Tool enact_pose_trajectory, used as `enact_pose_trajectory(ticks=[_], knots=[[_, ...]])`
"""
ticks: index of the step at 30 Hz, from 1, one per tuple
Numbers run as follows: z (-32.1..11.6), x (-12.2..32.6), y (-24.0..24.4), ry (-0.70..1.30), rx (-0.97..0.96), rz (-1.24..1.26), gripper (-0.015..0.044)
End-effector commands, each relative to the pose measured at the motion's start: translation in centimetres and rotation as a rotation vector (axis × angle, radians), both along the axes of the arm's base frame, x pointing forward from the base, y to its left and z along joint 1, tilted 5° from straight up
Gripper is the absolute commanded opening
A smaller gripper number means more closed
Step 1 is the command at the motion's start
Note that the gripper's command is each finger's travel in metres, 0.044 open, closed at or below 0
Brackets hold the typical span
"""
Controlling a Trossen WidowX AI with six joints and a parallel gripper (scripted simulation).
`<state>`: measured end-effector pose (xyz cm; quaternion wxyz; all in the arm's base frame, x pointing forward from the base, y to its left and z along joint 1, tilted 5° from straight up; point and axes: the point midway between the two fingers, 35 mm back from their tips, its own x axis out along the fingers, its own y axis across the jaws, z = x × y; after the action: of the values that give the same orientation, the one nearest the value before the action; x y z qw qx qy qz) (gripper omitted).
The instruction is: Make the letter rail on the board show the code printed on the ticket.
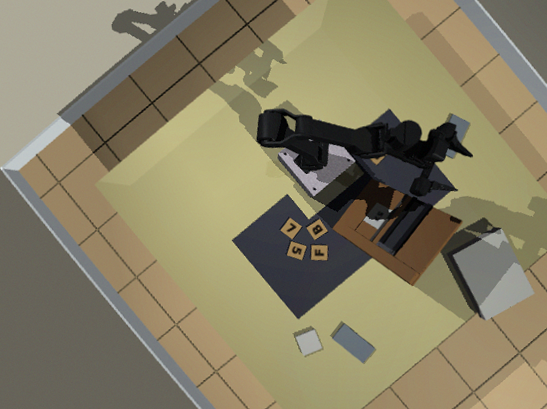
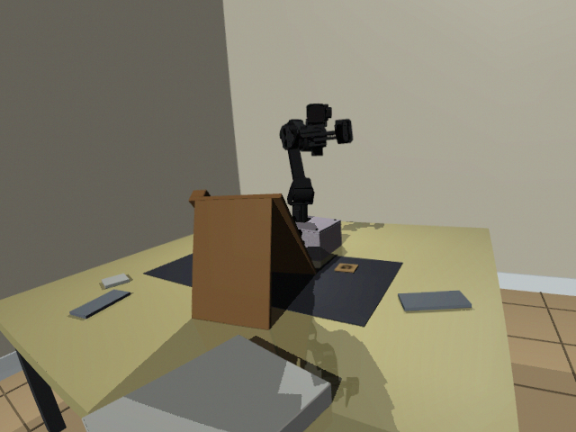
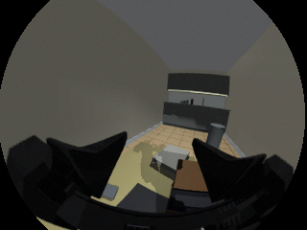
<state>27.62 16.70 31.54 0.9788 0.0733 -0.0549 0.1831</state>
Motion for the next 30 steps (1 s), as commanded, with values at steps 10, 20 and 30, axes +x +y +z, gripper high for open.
enact_pose_trajectory(ticks=[10,20,30], knots=[[-17.5,-3.2,-12.4,0.553,-0.193,-0.182,0.0440],[-23.8,-6.9,-15.2,0.786,-0.150,-0.237,0.0440],[-23.7,-6.9,-15.2,0.786,-0.156,-0.235,0.0440]])
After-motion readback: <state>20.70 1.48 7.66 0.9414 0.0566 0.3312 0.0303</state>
